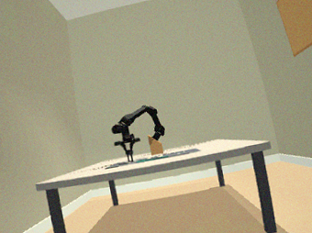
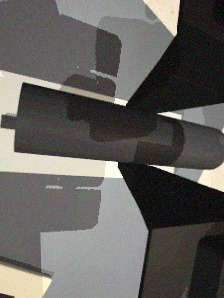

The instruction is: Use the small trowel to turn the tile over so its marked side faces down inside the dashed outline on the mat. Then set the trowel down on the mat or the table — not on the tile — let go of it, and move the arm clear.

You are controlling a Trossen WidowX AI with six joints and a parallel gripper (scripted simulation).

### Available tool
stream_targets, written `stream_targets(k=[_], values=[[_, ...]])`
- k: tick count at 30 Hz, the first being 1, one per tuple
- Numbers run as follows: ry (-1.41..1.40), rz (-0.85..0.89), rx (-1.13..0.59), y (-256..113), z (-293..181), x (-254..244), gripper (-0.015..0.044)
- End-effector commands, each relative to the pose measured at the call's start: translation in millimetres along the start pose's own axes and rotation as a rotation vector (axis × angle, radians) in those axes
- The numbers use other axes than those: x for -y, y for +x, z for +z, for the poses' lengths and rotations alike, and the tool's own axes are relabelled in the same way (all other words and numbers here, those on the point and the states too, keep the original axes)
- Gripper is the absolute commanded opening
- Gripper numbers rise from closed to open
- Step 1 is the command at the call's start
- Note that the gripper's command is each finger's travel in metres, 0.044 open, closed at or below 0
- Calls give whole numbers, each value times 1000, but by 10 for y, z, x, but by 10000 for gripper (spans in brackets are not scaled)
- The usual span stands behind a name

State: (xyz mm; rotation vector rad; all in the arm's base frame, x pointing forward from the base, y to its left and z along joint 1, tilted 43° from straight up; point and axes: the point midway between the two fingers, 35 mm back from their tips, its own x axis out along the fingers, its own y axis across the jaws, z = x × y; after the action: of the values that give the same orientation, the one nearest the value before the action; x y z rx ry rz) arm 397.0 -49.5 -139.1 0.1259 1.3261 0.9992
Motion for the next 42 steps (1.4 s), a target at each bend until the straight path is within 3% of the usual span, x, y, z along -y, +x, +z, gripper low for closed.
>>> stream_targets(k=[1,22,30,35,42], values=[[-125,1,3,3,4,-1,130],[-734,0,3,4,4,-1,130],[-753,0,3,4,4,-1,130],[-753,0,3,4,4,-1,261],[-753,0,3,4,4,-1,270]])
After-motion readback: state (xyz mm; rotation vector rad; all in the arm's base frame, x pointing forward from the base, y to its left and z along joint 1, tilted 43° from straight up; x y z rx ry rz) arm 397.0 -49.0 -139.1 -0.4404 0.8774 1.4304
